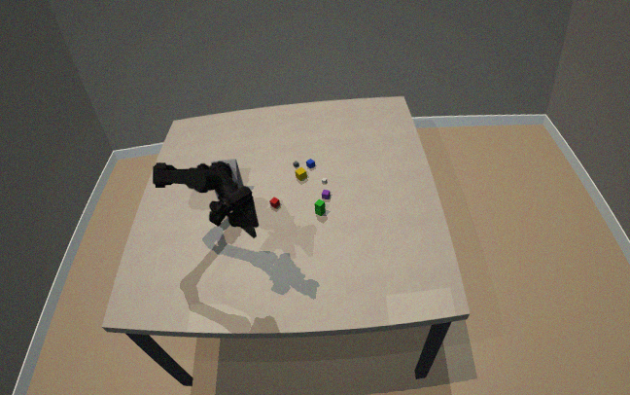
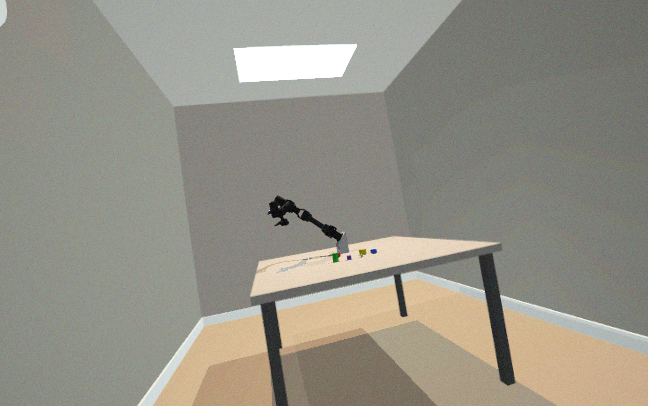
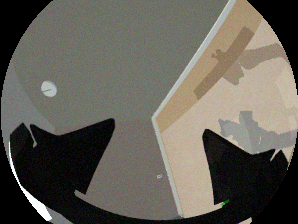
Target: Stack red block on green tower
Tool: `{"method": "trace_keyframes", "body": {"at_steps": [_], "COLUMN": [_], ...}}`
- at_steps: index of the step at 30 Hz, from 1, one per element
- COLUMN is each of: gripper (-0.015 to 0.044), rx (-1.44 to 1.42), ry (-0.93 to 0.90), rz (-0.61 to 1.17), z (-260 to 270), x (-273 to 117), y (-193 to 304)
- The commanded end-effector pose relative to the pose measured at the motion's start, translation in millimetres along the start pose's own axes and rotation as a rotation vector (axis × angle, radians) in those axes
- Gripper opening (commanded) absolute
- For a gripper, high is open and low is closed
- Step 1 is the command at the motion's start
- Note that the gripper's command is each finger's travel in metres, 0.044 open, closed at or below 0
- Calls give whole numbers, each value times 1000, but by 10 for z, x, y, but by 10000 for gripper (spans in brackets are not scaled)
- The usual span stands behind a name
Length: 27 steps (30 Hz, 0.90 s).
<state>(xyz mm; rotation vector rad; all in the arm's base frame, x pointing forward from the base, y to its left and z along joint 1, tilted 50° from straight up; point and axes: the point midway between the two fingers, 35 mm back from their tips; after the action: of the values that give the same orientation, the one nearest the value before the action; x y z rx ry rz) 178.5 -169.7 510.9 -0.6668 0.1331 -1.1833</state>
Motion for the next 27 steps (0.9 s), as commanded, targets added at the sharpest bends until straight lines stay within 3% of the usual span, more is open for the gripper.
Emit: {"method": "trace_keyframes", "body": {"at_steps": [1,7,14,20,27], "gripper": [440,440,440,440,440], "rx": [-132,-403,-785,-1148,-1570], "ry": [78,225,399,536,668], "rz": [167,454,751,934,1041], "z": [-258,-883,-1807,-2567,-3160], "x": [66,-125,-731,-1329,-1781], "y": [714,1850,2714,2914,2683]}}
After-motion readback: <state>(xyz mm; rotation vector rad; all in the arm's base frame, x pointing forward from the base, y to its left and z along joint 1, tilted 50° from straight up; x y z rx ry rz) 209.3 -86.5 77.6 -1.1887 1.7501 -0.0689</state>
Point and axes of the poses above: the point midway between the two fingers, 35 mm back from their tips, its own x axis out along the fingers, its own z axis across the jaws, y = z × x, and after that the axes turned 6 degrees about -x, right-handed
